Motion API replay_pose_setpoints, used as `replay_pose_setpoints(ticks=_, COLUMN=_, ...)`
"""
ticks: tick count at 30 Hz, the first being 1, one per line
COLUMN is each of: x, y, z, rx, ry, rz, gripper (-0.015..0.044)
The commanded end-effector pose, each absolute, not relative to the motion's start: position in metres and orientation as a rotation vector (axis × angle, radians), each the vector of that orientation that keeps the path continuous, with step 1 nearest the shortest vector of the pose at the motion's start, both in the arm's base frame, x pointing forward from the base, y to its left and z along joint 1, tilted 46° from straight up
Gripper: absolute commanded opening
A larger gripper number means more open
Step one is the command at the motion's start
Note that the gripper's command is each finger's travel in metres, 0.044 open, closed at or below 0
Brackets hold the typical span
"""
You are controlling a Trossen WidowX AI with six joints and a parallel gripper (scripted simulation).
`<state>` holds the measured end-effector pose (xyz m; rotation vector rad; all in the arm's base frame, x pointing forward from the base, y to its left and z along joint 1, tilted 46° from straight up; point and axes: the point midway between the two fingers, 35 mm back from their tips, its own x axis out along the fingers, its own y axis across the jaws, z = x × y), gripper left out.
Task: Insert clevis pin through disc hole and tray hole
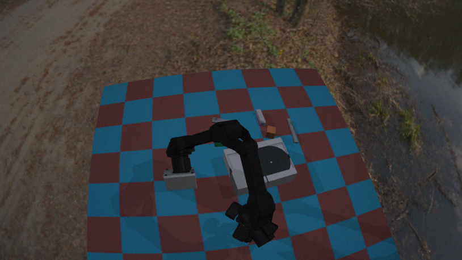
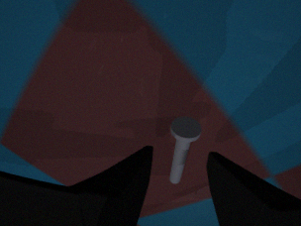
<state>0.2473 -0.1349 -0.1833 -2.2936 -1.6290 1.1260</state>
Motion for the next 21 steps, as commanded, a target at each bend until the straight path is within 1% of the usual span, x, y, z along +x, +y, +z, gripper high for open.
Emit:
replay_pose_setpoints(ticks=1, x=0.2465, y=-0.1302, z=-0.1877, rx=-2.294, ry=-1.630, rz=1.114, gripper=0.0160)
replay_pose_setpoints(ticks=19, x=0.2465, y=-0.1285, z=-0.1894, rx=-2.294, ry=-1.630, rz=1.114, gripper=0.0160)
replay_pose_setpoints(ticks=21, x=0.2465, y=-0.1285, z=-0.1894, rx=-2.294, ry=-1.630, rz=1.114, gripper=0.0108)
